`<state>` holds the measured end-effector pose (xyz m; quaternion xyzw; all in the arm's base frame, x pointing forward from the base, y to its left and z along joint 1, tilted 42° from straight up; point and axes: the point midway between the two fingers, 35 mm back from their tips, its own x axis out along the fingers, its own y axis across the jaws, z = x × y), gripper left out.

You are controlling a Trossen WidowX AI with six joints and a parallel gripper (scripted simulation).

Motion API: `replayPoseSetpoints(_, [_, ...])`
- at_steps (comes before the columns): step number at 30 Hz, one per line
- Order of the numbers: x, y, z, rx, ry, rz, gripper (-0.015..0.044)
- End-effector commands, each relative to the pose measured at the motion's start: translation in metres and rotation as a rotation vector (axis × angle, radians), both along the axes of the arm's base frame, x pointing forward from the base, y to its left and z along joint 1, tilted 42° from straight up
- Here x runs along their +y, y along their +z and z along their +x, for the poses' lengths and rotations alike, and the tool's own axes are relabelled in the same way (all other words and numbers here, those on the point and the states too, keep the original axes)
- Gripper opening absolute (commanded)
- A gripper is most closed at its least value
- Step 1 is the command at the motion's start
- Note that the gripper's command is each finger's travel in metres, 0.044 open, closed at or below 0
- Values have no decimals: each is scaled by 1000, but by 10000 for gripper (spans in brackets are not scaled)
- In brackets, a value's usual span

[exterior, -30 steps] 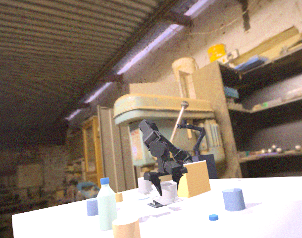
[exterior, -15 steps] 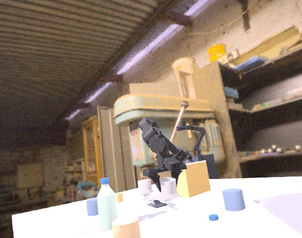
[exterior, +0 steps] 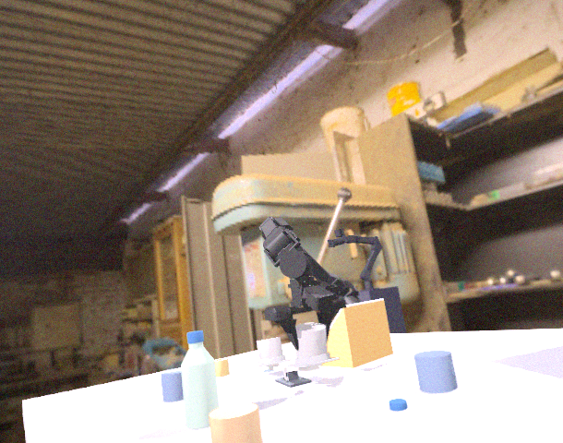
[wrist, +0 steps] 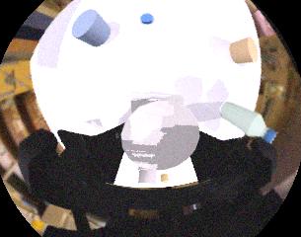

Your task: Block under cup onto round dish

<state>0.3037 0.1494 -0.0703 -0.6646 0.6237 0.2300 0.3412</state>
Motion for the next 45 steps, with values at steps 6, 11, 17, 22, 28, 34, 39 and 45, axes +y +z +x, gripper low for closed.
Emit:
replayPoseSetpoints(6, [19, 11, 1, -22, 9, 34, 0])
replayPoseSetpoints(11, [23, 16, 0, -22, 8, 34, 0])
replayPoseSetpoints(17, [28, 22, -2, -21, 8, 34, 0])
replayPoseSetpoints(22, [32, 27, -3, -21, 8, 34, 0])
replayPoseSetpoints(28, [37, 33, -5, -21, 8, 34, 0])
replayPoseSetpoints(34, [41, 38, -6, -21, 8, 33, 0])
replayPoseSetpoints(39, [45, 44, -8, -21, 8, 33, 0])
replayPoseSetpoints(45, [49, 50, -10, -21, 8, 32, 0])
